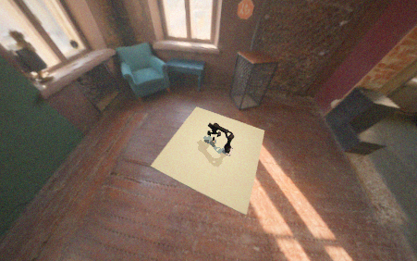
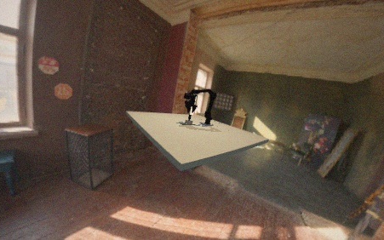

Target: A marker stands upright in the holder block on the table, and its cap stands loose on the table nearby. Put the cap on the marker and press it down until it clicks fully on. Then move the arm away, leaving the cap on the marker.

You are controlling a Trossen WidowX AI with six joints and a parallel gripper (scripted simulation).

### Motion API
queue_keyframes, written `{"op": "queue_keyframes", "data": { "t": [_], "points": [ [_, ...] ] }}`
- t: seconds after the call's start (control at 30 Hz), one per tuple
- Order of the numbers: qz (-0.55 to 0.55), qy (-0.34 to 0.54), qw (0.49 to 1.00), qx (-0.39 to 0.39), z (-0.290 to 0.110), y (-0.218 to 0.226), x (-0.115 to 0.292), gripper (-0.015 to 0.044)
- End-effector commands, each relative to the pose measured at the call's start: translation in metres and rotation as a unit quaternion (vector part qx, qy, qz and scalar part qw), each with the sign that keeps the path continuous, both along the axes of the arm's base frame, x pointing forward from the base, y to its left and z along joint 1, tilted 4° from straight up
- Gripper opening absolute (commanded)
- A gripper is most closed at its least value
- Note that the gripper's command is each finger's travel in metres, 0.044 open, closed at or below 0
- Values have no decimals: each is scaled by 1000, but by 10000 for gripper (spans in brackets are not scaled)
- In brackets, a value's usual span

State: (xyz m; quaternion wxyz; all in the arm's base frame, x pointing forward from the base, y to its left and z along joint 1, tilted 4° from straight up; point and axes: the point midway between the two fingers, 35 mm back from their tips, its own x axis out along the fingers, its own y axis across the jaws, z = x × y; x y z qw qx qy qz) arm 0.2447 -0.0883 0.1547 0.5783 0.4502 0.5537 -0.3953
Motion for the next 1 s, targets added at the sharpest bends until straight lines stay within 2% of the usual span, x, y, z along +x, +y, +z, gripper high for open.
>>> {"op": "queue_keyframes", "data": {
  "t": [0.0, 0.07, 0.13, 0.27, 0.37, 0.5, 0.57, 0.63, 0.97],
  "points": [
    [2, 1, 1000, 1, 19, 0, -4, 440],
    [2, 1, 1000, 1, 19, 0, -4, 440],
    [32, 0, 999, -2, 19, 0, -4, 387],
    [212, -8, 977, -15, 16, 0, -4, 282],
    [350, -14, 936, -25, 14, 0, -3, 204],
    [521, -21, 852, -37, 11, 0, -3, 99],
    [573, -24, 819, -41, 10, 0, -3, 46],
    [579, -24, 814, -41, 10, 0, -3, 0],
    [579, -24, 814, -41, 10, 0, -3, 0]
  ]
}}
